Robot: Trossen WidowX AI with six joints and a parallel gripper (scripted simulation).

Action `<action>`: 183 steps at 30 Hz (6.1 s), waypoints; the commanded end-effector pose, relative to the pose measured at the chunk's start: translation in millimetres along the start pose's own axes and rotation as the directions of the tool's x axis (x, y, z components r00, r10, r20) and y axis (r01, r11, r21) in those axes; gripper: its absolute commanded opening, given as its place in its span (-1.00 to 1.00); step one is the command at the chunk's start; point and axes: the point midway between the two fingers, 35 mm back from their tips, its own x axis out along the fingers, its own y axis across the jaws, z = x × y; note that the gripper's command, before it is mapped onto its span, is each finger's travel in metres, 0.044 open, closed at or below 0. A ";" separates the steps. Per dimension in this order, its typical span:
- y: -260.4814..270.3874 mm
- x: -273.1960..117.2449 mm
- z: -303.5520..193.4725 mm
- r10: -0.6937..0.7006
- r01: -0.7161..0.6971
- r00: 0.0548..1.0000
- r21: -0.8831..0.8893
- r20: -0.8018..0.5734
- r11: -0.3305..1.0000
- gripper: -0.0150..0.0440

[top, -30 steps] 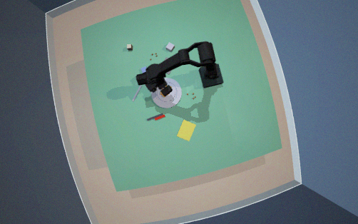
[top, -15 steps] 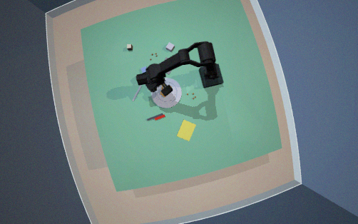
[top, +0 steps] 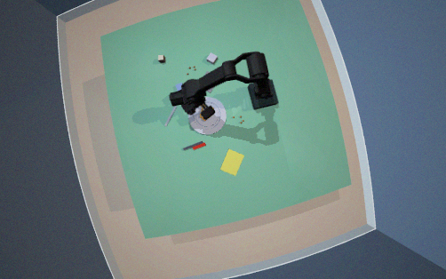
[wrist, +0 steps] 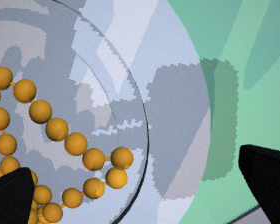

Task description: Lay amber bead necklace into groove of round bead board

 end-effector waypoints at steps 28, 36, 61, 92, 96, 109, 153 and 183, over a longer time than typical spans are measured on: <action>20.1 -16.0 -12.1 0.002 -0.001 1.000 0.603 -0.001 0.797 -0.08; 18.5 -17.1 -9.3 -0.005 -0.002 1.000 0.598 0.010 0.801 -0.08; 19.1 9.5 -10.8 -0.002 0.000 1.000 0.599 0.003 0.801 -0.17; 19.1 9.5 -10.8 -0.002 0.000 1.000 0.599 0.003 0.801 -0.49; 19.1 9.5 -10.8 -0.002 0.000 1.000 0.599 0.003 0.801 -0.49; 8.0 3.6 -18.1 0.002 0.000 1.000 0.603 -0.002 0.797 -0.49; 6.2 11.7 -19.1 0.001 0.000 1.000 0.603 -0.002 0.797 -0.49; 6.2 11.7 -19.1 0.001 0.000 1.000 0.603 -0.002 0.797 -0.49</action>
